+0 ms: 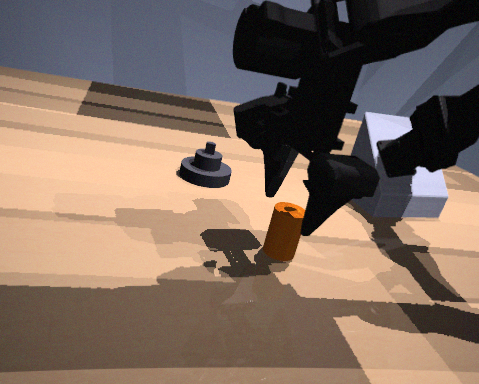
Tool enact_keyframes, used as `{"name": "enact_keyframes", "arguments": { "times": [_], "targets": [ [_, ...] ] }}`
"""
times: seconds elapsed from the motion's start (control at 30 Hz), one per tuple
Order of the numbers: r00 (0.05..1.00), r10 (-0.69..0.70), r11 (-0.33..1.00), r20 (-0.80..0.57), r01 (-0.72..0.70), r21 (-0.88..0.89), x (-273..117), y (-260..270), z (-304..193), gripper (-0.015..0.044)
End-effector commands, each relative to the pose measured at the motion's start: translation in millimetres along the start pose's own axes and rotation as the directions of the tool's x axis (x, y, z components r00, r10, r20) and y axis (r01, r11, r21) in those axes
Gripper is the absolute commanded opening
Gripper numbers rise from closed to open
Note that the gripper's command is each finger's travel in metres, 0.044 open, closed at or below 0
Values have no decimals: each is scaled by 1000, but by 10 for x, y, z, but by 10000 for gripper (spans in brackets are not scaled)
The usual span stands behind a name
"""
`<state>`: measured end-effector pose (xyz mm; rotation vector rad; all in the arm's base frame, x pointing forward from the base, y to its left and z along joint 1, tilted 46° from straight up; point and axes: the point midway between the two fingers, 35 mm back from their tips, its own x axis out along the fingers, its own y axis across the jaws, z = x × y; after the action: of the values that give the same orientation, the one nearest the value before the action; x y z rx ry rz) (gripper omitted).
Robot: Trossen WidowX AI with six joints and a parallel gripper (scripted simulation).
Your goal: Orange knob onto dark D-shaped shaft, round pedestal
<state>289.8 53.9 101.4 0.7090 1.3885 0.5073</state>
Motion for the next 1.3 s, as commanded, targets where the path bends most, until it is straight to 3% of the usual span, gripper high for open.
{"name": "enact_keyframes", "arguments": {
  "times": [0.0,0.8,1.13,1.27],
  "targets": [
    [1000,4,1000,-10,-4,7,86,-2,-22,440],
    [1000,10,1000,-11,-10,7,440,16,-49,440],
    [1000,10,1000,-11,-10,7,440,16,-49,177],
    [1000,10,1000,-11,-10,7,440,16,-49,151]
  ]
}}
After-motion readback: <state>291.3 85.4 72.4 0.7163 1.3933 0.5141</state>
